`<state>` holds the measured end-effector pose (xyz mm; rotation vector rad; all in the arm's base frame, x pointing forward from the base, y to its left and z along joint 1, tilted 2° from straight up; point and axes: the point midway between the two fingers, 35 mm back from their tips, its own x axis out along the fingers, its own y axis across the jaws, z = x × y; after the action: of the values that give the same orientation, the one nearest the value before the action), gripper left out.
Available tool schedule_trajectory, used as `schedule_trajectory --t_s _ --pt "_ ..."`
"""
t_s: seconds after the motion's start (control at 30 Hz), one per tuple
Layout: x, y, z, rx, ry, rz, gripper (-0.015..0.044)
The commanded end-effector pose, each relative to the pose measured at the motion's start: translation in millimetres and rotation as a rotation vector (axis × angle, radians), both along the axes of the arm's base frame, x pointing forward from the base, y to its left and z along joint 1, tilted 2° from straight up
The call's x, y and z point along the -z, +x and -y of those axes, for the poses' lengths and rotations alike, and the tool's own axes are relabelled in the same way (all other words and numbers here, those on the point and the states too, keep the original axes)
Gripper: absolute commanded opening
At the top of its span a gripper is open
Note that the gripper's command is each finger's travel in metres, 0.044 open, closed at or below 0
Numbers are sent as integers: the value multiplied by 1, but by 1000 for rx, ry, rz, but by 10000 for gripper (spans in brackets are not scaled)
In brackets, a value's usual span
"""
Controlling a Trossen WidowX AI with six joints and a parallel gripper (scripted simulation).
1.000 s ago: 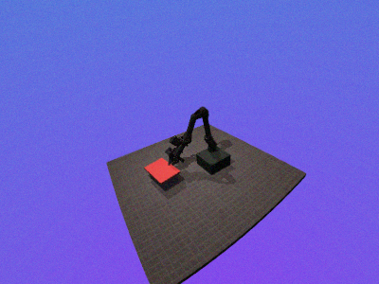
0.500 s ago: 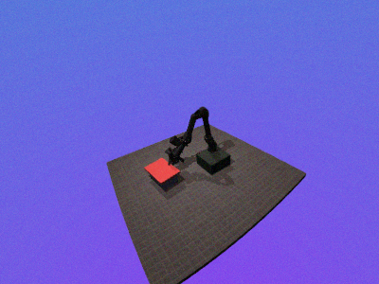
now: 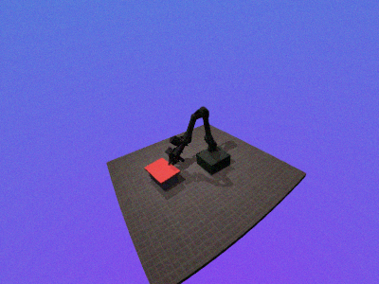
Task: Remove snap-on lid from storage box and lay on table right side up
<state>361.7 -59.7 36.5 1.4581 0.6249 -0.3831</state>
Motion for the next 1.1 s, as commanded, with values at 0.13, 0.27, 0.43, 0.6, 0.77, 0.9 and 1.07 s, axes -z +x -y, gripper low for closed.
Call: schedule_trajectory --t_s 0.13,0.27,0.43,0.6,0.77,0.9,1.07 --pt "-3 0 0 0 -1 3 0" --pt "-4 0 0 0 -1 3 0" --pt "-5 -1 0 0 -1 3 0" --pt "-6 -1 0 0 -1 3 0" --pt "-7 -1 0 0 -1 3 0" --pt "-8 -1 0 0 -1 3 0" --pt "-9 -1 0 0 -1 3 0"
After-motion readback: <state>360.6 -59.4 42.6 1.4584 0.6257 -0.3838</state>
